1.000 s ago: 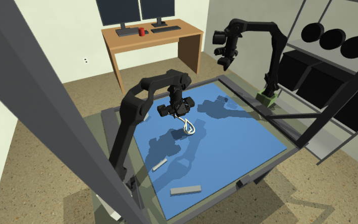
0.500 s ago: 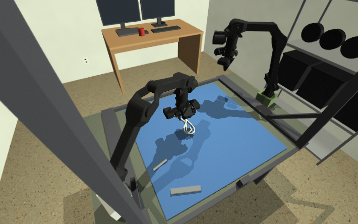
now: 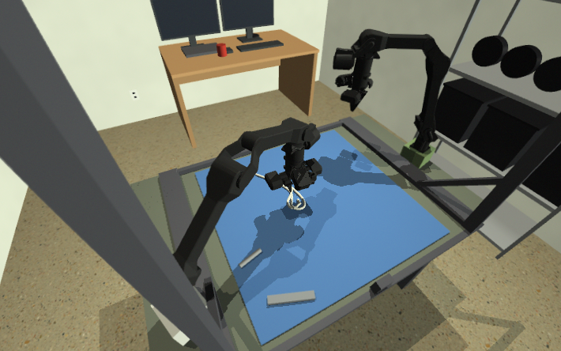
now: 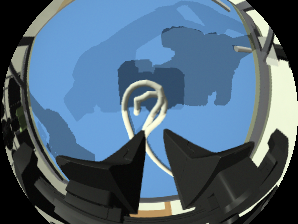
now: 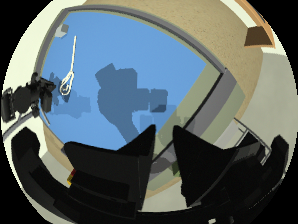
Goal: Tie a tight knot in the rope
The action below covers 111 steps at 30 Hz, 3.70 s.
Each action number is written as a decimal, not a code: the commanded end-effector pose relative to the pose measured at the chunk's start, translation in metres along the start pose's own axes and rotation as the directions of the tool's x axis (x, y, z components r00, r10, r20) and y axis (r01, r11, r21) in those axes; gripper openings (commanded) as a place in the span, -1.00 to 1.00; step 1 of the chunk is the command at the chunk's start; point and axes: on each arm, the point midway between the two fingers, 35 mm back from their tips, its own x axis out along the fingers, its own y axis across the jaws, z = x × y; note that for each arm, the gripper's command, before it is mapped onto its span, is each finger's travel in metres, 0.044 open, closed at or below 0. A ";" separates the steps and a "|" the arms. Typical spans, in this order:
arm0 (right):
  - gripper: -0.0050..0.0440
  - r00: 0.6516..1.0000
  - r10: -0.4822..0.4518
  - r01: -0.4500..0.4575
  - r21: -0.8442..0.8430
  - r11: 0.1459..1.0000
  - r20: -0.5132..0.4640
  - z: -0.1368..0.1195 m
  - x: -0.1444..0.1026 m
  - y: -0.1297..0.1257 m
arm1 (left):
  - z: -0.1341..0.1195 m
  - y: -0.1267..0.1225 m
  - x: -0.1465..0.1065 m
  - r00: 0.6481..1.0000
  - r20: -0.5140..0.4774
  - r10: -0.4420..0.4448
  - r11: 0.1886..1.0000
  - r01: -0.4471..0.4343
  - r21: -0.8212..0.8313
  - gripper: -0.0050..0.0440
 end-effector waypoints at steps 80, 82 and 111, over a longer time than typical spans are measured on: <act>-0.45 1.000 0.009 -0.009 -0.002 1.000 0.022 -0.001 -0.008 -0.001 | 0.013 0.026 0.054 1.000 -0.009 0.011 1.000 -0.011 0.001 -0.45; -0.45 1.000 0.009 -0.009 -0.002 1.000 0.022 -0.001 -0.008 -0.001 | 0.013 0.026 0.054 1.000 -0.009 0.011 1.000 -0.011 0.001 -0.45; -0.45 1.000 0.009 -0.009 -0.002 1.000 0.022 -0.001 -0.008 -0.001 | 0.013 0.026 0.054 1.000 -0.009 0.011 1.000 -0.011 0.001 -0.71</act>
